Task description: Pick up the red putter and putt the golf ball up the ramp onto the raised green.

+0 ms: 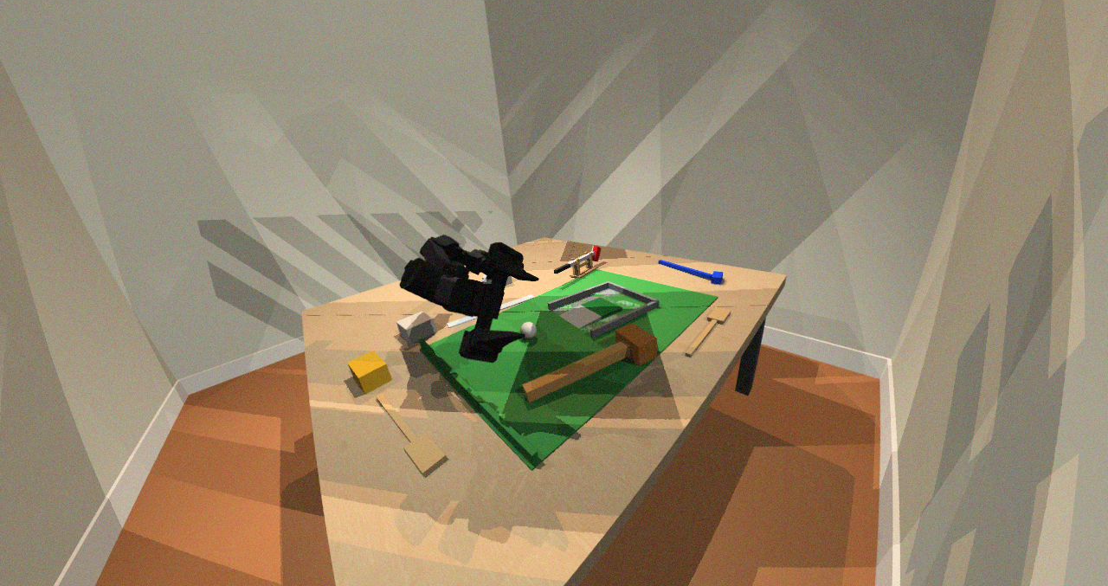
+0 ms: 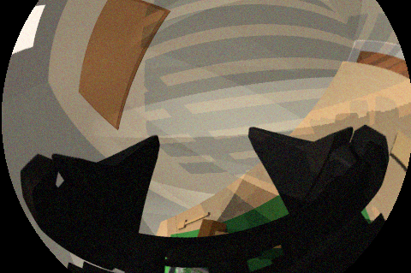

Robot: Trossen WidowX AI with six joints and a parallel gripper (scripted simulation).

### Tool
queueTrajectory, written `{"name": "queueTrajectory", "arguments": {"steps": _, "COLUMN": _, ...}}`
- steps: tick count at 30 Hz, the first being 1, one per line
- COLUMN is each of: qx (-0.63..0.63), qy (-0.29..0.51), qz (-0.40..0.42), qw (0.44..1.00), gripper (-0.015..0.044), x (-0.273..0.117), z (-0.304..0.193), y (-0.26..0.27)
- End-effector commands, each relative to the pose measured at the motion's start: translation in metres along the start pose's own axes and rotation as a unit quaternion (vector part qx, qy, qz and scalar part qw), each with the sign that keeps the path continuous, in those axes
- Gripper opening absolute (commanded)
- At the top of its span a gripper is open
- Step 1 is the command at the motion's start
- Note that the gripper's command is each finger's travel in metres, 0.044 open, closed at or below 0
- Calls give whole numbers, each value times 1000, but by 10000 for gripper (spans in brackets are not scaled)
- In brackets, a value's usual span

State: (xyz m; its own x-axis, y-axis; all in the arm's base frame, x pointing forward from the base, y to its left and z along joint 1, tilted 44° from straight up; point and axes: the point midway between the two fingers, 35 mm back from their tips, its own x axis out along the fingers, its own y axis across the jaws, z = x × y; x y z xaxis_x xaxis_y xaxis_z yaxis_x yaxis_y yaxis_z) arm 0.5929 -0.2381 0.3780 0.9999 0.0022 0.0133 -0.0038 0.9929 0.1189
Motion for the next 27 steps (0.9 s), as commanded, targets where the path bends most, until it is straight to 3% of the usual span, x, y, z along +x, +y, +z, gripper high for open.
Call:
{"name": "queueTrajectory", "arguments": {"steps": 1, "qx": 0, "qy": 3, "qz": 0, "qw": 1000, "gripper": 426, "x": 1, "z": -2, "y": 1}}
{"name": "queueTrajectory", "arguments": {"steps": 14, "qx": -48, "qy": 226, "qz": 25, "qw": 973, "gripper": 440, "x": 26, "z": -165, "y": 114}}
{"name": "queueTrajectory", "arguments": {"steps": 20, "qx": -106, "qy": 339, "qz": 56, "qw": 933, "gripper": 440, "x": 4, "z": -243, "y": 174}}
{"name": "queueTrajectory", "arguments": {"steps": 27, "qx": -184, "qy": 463, "qz": 103, "qw": 861, "gripper": 440, "x": -50, "z": -322, "y": 234}}
